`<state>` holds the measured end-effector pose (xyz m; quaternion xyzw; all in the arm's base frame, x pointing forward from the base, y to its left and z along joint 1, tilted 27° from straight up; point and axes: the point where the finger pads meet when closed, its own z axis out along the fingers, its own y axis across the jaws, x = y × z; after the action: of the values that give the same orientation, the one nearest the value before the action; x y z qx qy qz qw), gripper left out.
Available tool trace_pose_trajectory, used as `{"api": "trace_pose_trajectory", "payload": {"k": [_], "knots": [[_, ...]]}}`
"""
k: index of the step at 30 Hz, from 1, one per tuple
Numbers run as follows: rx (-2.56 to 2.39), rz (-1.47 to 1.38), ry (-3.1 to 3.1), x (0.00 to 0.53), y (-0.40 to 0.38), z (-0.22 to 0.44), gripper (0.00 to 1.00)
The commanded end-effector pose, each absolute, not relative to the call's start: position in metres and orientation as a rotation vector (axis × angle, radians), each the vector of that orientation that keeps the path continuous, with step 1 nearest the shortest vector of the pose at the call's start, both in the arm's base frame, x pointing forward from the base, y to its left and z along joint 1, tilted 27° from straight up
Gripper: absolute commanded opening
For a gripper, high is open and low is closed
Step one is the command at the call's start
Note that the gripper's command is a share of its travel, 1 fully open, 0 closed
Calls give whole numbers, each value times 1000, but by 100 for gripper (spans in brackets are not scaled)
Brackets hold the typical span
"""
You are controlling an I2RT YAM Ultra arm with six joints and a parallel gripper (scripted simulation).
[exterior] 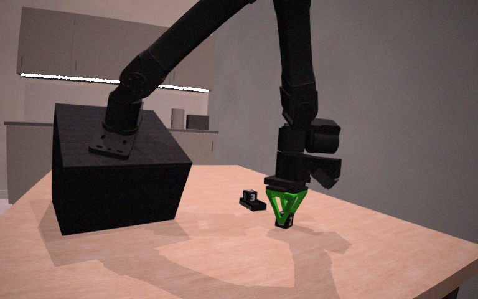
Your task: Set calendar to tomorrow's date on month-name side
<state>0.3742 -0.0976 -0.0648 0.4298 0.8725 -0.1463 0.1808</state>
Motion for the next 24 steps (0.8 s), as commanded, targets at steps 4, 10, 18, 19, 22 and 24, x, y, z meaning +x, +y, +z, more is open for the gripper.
{"api": "trace_pose_trajectory", "payload": {"k": [4, 10, 18, 19, 22, 24], "knots": [[1208, -406, 2456, 378, -97, -62, 26], [1208, -406, 2456, 378, -97, -62, 26], [1208, -406, 2456, 378, -97, -62, 26], [1208, -406, 2456, 378, -97, -62, 26], [1208, -406, 2456, 378, -97, -62, 29], [1208, -406, 2456, 378, -97, -62, 29]]}}
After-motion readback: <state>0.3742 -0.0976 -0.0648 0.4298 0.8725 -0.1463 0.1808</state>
